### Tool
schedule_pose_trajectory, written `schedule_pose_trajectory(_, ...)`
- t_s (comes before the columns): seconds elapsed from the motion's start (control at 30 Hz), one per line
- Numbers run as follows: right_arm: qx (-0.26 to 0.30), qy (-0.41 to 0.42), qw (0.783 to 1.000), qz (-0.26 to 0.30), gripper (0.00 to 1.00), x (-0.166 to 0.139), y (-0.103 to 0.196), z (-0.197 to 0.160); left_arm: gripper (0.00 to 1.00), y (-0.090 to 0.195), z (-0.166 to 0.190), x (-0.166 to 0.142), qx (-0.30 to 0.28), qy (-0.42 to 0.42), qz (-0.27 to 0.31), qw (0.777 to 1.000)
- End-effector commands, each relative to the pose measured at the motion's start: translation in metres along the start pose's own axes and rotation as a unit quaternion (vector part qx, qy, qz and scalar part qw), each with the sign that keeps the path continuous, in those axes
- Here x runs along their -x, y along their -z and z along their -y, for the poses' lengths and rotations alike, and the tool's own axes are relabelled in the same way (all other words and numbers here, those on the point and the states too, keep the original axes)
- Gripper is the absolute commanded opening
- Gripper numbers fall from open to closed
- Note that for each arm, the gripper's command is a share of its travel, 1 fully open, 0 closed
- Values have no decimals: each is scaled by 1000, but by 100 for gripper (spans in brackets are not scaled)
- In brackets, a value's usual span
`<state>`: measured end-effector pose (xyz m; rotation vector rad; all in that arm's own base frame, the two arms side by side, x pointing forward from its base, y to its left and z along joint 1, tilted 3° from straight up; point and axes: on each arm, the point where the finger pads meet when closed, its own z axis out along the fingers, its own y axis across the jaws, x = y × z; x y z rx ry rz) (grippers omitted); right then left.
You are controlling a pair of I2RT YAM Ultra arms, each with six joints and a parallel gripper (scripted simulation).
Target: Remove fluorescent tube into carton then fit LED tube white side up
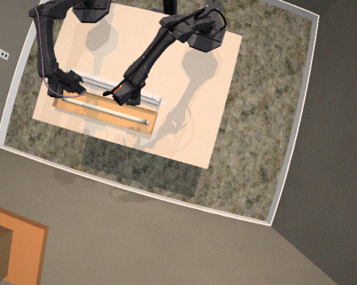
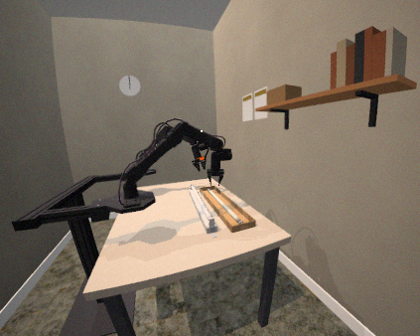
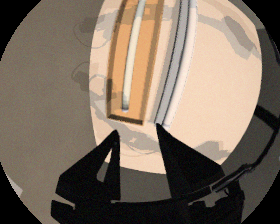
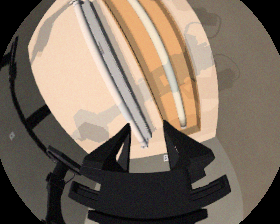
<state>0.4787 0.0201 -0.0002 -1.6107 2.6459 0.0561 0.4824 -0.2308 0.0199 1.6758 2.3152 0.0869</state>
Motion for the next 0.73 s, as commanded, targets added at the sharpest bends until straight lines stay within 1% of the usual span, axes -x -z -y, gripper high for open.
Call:
schedule_pose_trajectory(0.0, -78, -45, 995, 36, 49, 7, 35, 23, 49, 29, -28, 3, 53, 49, 40, 997)
schedule_pose_trajectory(0.03, -88, -54, 994, 42, 49, 6, 41, 25, 49, 35, -31, 3, 57, 56, 48, 996)
schedule_pose_trajectory(0.07, -110, -67, 990, 57, 49, 7, 56, 32, 49, 50, -43, 1, 78, 73, 59, 993)
schedule_pose_trajectory(0.13, -137, -86, 984, 78, 49, 14, 74, 34, 49, 68, -55, -2, 98, 100, 79, 987)
schedule_pose_trajectory(0.2, -137, -86, 984, 78, 49, 14, 74, 34, 49, 68, -55, -2, 98, 100, 79, 987)
schedule_pose_trajectory(0.23, -130, -80, 986, 74, 49, 21, 67, 26, 49, 58, -39, 4, 76, 93, 81, 989)
schedule_pose_trajectory(0.27, -143, -84, 982, 85, 49, 24, 79, 27, 49, 74, -50, 1, 93, 106, 93, 986)
schedule_pose_trajectory(0.3, -153, -93, 979, 93, 49, 24, 86, 29, 49, 82, -57, -5, 102, 121, 99, 983)
schedule_pose_trajectory(0.33, -173, -106, 973, 111, 49, 26, 103, 32, 49, 93, -69, -14, 123, 140, 100, 977)
schedule_pose_trajectory(0.37, -187, -119, 967, 123, 49, 27, 114, 34, 49, 103, -74, -17, 134, 154, 111, 973)
schedule_pose_trajectory(0.47, -229, -169, 945, 162, 49, 17, 150, 44, 49, 138, -88, -24, 162, 198, 153, 955)
schedule_pose_trajectory(0.5, -236, -176, 940, 174, 49, 21, 159, 41, 49, 147, -90, -27, 167, 212, 166, 949)
schedule_pose_trajectory(0.7, -236, -176, 940, 174, 49, 21, 159, 41, 49, 147, -90, -27, 167, 212, 166, 949)
